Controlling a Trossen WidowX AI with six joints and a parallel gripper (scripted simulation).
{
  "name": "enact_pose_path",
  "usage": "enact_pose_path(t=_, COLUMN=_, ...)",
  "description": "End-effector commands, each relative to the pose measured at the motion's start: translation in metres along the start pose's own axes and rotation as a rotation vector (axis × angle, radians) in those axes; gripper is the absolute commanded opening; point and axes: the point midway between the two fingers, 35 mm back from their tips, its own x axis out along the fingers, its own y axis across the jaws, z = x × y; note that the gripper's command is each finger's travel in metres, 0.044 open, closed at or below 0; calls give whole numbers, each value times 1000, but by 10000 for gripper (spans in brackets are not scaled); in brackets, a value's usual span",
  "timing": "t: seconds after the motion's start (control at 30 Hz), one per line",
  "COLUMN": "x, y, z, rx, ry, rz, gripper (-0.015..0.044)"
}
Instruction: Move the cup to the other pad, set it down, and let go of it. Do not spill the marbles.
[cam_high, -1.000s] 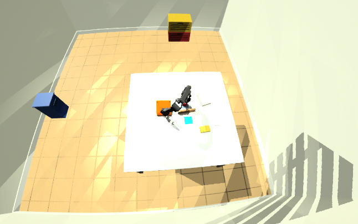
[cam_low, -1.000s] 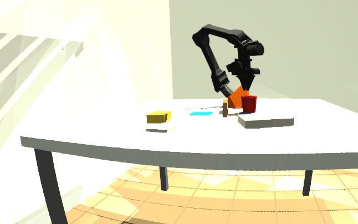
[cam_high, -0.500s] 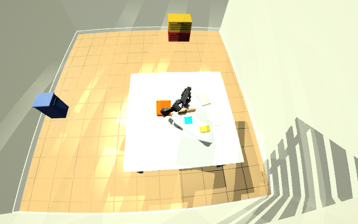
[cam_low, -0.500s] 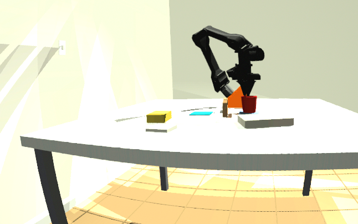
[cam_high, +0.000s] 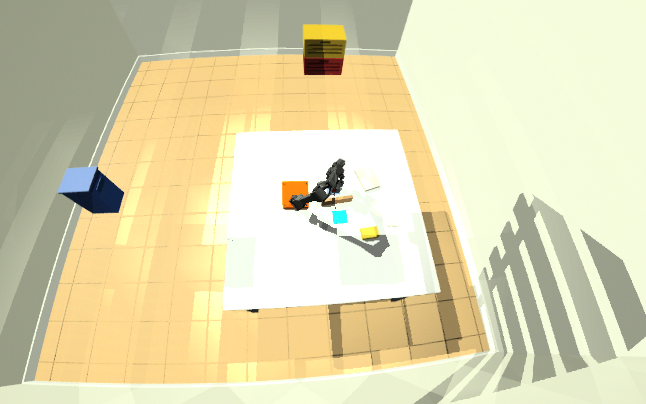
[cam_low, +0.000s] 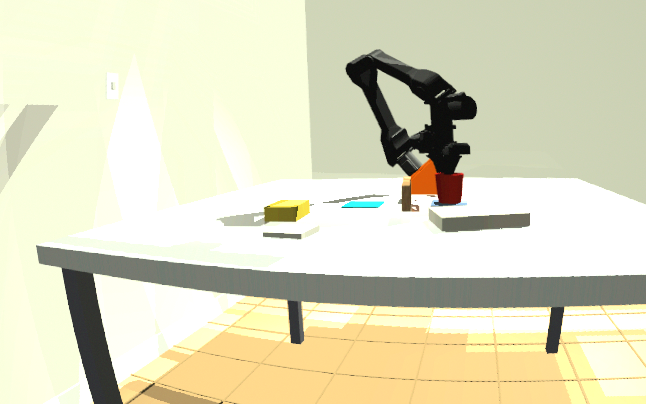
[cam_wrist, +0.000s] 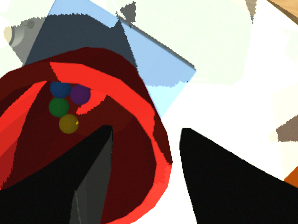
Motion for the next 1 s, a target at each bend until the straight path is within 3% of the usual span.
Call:
enact_pose_path(t=0.0, x=9, y=-2, z=0, rx=-6, ry=-4, rz=-9, gripper=148)
enact_pose_path(t=0.3, x=13, y=-3, z=1, rx=-6, ry=-5, rz=-9, gripper=148)
enact_pose_path(t=0.43, x=11, y=-2, z=0, rx=-1, ry=-2, rz=-6, gripper=43)
enact_pose_path(t=0.63, x=11, y=-2, z=0, rx=-1, ry=-2, rz=-6, gripper=3)
enact_pose_path(t=0.97, x=-3, y=0, z=0, rx=-2, ry=-1, rz=-6, gripper=0)
